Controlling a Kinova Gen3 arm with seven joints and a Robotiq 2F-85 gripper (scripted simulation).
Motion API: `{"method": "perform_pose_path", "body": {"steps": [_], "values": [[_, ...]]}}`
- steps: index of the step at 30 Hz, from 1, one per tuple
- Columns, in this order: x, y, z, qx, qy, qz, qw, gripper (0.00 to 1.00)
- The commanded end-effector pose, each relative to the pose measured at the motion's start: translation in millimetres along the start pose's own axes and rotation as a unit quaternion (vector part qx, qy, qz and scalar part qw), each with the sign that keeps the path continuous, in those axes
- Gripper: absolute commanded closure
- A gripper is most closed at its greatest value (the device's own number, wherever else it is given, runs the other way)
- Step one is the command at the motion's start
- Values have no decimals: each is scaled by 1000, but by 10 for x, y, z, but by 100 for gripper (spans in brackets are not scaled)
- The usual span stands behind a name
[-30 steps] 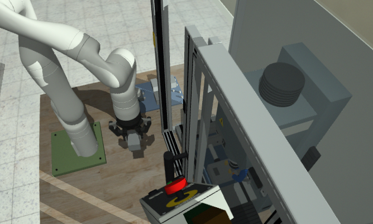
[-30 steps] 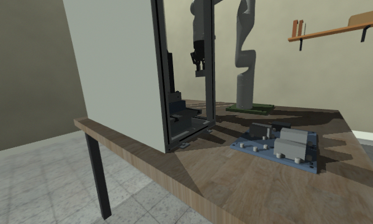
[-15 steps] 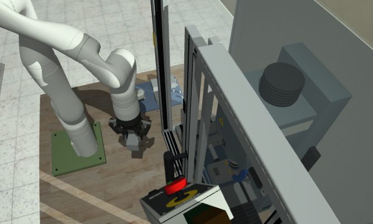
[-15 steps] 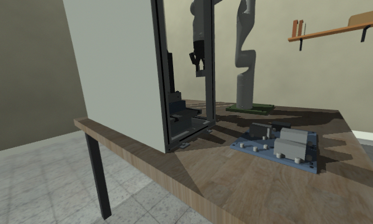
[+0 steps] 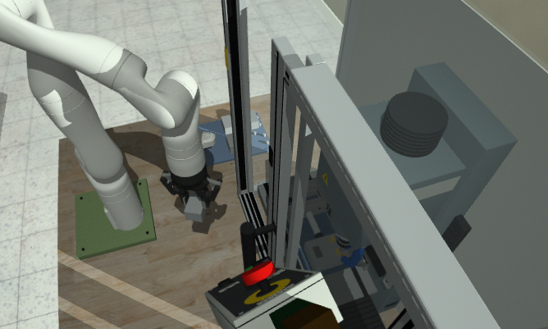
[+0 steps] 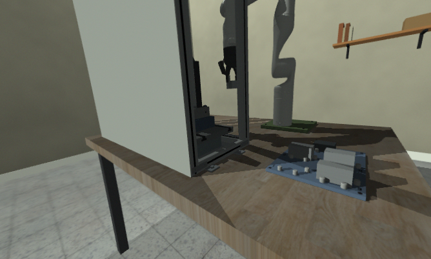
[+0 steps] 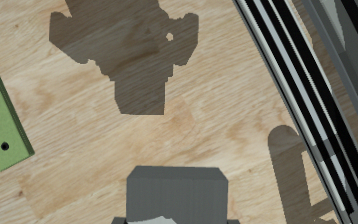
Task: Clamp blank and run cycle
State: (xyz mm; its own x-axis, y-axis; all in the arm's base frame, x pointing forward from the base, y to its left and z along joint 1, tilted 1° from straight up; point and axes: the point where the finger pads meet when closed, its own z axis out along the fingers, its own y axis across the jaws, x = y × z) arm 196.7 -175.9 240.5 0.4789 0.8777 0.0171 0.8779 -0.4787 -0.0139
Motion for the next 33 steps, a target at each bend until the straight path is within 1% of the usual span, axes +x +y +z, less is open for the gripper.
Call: {"method": "perform_pose_path", "body": {"steps": [1, 11, 13, 16, 28, 30, 33], "values": [[-2, 16, 0, -5, -3, 21, 1000, 90], [-2, 16, 0, -5, -3, 21, 1000, 90], [4, 8, -2, -3, -1, 67, 998, 90], [5, 7, 1, -3, -1, 136, 991, 90], [5, 7, 1, -3, -1, 136, 991, 90], [7, 7, 0, -2, 0, 181, 983, 90], [3, 7, 1, -3, 0, 248, 969, 90]]}}
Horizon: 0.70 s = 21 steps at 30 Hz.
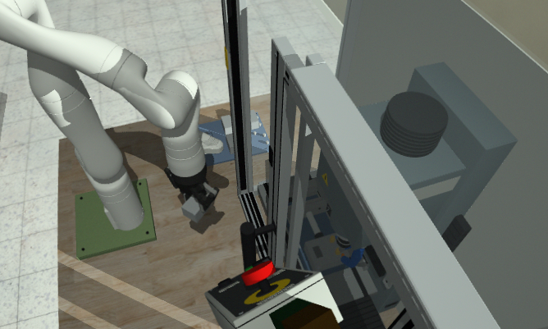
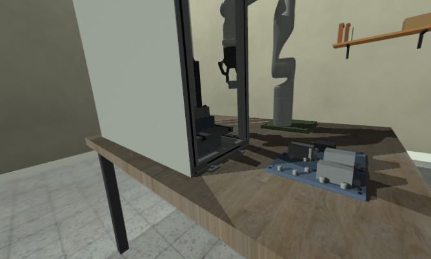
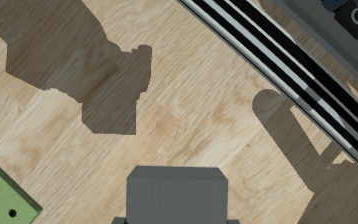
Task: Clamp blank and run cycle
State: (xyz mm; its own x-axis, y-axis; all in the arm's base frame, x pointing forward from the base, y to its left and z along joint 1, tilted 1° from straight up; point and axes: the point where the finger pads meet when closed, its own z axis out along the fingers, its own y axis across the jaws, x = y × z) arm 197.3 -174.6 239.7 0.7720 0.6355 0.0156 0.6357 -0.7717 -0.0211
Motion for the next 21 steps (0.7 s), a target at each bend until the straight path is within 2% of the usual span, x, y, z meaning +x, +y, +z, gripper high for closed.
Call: {"method": "perform_pose_path", "body": {"steps": [1, 12, 17, 21], "values": [[-8, 12, -6, -4, -2, 60, 998, 90], [-8, 12, -6, -4, -2, 60, 998, 90], [-8, 14, -7, -4, -1, 174, 985, 90], [-8, 14, -7, -4, -1, 174, 985, 90]]}}
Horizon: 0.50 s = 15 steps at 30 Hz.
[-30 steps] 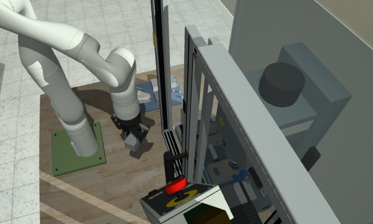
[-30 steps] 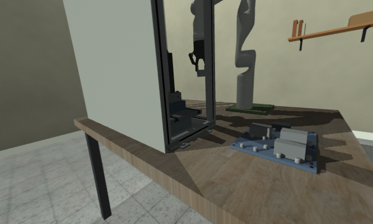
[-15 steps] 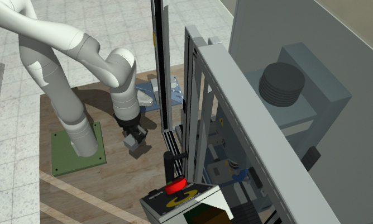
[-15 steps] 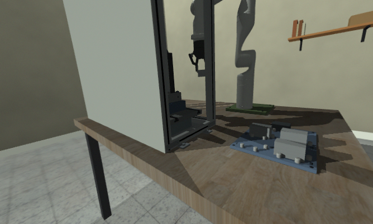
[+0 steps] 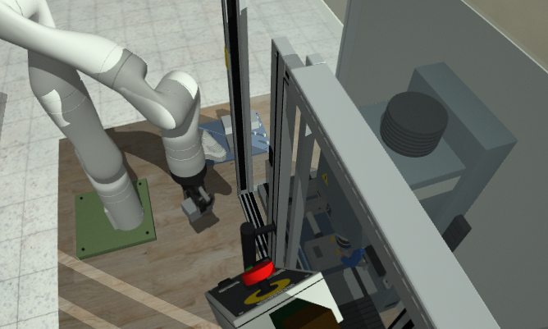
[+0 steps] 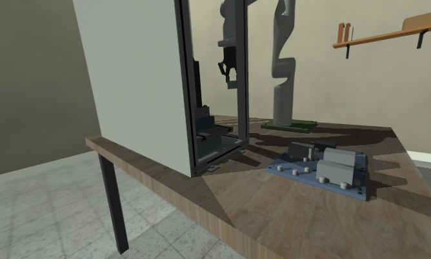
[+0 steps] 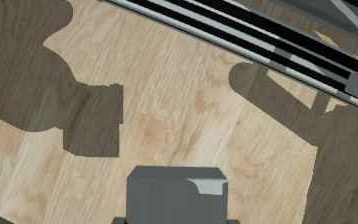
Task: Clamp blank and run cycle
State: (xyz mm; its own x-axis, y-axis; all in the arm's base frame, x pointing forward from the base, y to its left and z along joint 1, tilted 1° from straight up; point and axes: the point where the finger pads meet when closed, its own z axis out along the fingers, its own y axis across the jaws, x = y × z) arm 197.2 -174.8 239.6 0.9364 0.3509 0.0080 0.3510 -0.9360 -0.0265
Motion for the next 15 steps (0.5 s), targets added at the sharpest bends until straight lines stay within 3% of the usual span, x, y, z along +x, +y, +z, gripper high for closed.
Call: {"method": "perform_pose_path", "body": {"steps": [1, 8, 13, 15], "values": [[-1, 15, -9, -5, 0, 10, 1000, 90], [-1, 15, -9, -5, 0, 10, 1000, 90], [0, 16, -9, -6, 0, 124, 992, 90], [0, 16, -9, -6, 0, 124, 992, 90]]}}
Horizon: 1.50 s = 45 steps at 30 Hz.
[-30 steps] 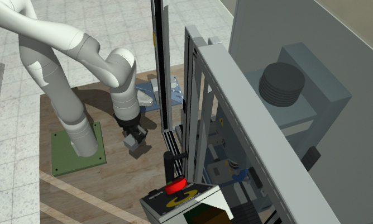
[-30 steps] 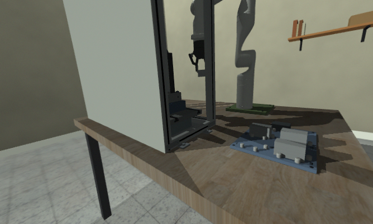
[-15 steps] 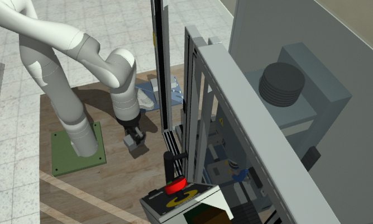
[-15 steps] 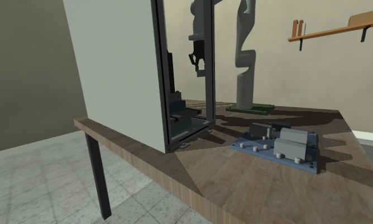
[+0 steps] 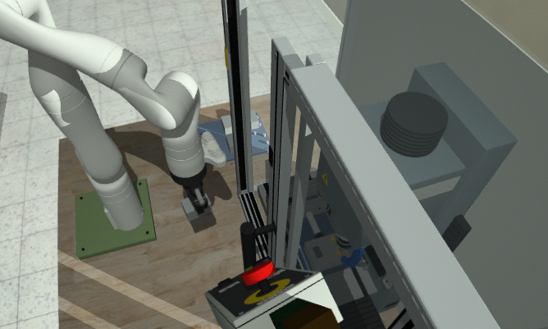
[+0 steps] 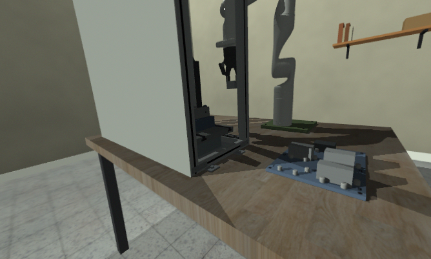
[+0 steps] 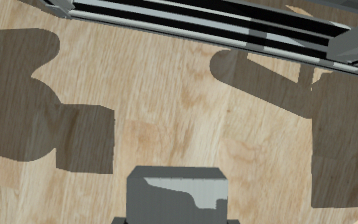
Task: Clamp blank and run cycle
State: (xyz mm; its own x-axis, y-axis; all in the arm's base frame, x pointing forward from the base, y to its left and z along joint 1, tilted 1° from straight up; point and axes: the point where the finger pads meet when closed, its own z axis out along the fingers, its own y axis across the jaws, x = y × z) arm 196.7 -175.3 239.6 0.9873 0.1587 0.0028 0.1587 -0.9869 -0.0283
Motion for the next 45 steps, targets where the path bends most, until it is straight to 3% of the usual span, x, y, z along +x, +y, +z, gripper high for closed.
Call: {"method": "perform_pose_path", "body": {"steps": [1, 10, 15, 27, 32, 44, 45], "values": [[9, 11, -9, -6, 1, 25, 1000, 90], [9, 11, -9, -6, 1, 25, 1000, 90], [11, 12, -9, -8, 1, 88, 996, 90], [11, 12, -9, -8, 1, 88, 996, 90], [10, 7, -9, -6, 1, 202, 979, 90], [10, 7, -9, -6, 1, 202, 979, 90], [8, 3, -8, -4, 1, 225, 974, 90]]}}
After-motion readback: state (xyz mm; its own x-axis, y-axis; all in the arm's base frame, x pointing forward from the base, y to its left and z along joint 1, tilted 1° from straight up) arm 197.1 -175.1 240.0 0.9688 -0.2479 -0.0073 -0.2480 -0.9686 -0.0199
